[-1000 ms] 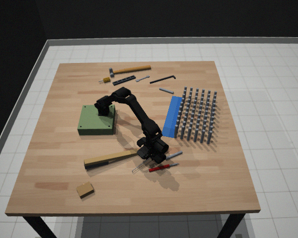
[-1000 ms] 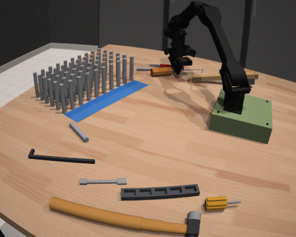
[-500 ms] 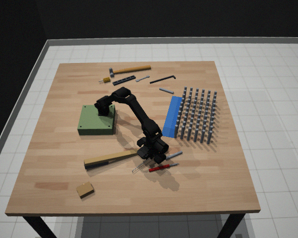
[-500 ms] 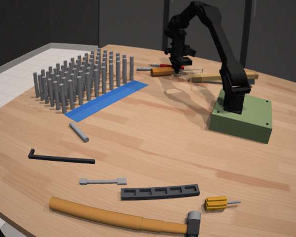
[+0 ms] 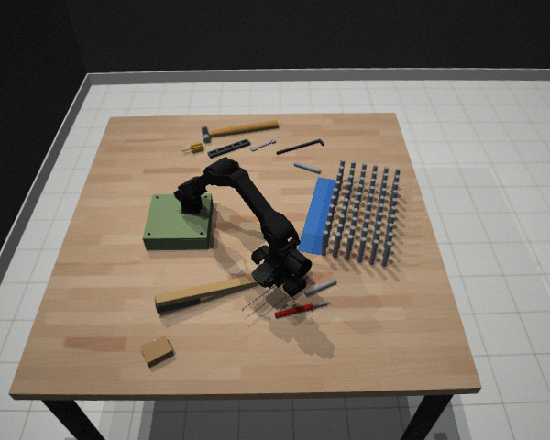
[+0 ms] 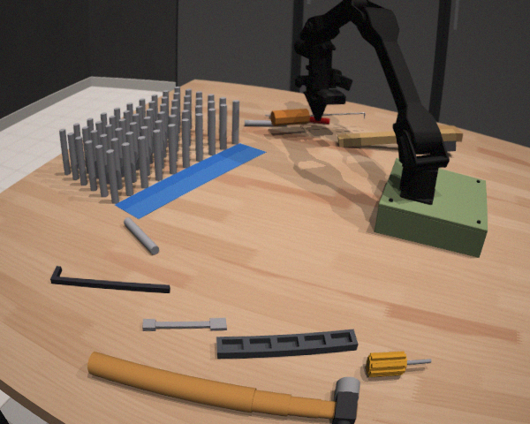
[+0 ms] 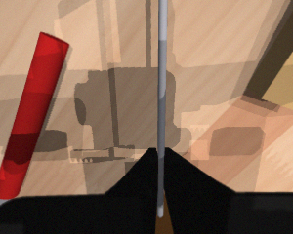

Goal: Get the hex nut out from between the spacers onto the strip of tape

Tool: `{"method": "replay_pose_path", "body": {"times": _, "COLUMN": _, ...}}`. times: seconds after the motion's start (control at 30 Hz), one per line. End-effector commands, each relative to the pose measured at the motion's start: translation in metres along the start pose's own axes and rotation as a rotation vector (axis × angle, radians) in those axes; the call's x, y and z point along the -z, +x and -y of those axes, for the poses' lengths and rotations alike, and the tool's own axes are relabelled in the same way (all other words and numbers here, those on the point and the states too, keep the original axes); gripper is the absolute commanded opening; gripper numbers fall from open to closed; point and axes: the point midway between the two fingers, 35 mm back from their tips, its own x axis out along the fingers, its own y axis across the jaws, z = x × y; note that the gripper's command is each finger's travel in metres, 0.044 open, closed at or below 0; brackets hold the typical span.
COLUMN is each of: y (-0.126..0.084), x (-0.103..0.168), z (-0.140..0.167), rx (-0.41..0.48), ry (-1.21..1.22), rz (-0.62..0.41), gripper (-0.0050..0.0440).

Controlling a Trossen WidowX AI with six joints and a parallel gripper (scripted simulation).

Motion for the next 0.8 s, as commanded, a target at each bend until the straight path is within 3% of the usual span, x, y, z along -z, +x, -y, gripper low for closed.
{"method": "replay_pose_path", "body": {"times": 0.0, "y": -0.048, "x": -0.001, "z": -0.011, "rx": -0.080, "ry": 0.000, "rz": -0.002, "gripper": -0.0005}}
{"method": "replay_pose_path", "body": {"times": 0.27, "y": -0.040, "x": -0.007, "z": -0.003, "rx": -0.051, "ry": -0.001, "rz": -0.001, "gripper": -0.0050}}
{"method": "replay_pose_path", "body": {"times": 0.57, "y": -0.043, "x": -0.032, "z": 0.012, "rx": -0.073, "ry": -0.001, "rz": -0.001, "gripper": -0.0050}}
{"method": "replay_pose_path", "body": {"times": 0.77, "y": -0.042, "x": -0.034, "z": 0.015, "rx": -0.075, "ry": -0.005, "rz": -0.001, "gripper": -0.0050}}
